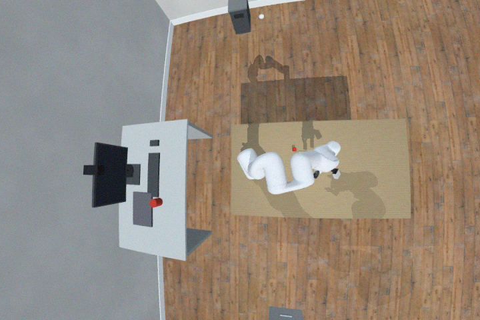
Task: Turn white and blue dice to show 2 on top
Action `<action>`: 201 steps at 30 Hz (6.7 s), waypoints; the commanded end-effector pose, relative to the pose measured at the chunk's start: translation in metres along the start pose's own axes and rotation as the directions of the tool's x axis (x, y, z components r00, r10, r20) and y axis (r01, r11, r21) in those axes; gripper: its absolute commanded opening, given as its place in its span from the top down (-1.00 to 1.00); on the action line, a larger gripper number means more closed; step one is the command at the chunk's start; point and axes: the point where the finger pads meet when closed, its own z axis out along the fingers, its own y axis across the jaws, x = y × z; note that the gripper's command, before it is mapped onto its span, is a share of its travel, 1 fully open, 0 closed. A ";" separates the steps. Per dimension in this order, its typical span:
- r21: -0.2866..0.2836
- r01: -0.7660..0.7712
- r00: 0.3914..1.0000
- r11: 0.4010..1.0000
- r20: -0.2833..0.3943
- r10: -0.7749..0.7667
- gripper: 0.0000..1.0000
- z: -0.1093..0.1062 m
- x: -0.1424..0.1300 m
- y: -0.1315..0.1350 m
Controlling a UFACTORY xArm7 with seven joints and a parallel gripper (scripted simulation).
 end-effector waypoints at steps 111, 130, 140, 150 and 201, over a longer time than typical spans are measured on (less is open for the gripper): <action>0.121 -0.841 0.510 0.527 0.498 0.701 -1.00 0.109 -0.005 0.121; 0.121 -0.841 0.510 0.527 0.498 0.701 -1.00 0.167 -0.015 0.088; 0.121 -0.841 0.510 0.527 0.498 0.701 -1.00 0.184 -0.018 0.078; 0.121 -0.841 0.510 0.527 0.498 0.701 -1.00 0.184 -0.018 0.078; 0.121 -0.841 0.510 0.527 0.498 0.701 -1.00 0.151 -0.046 0.029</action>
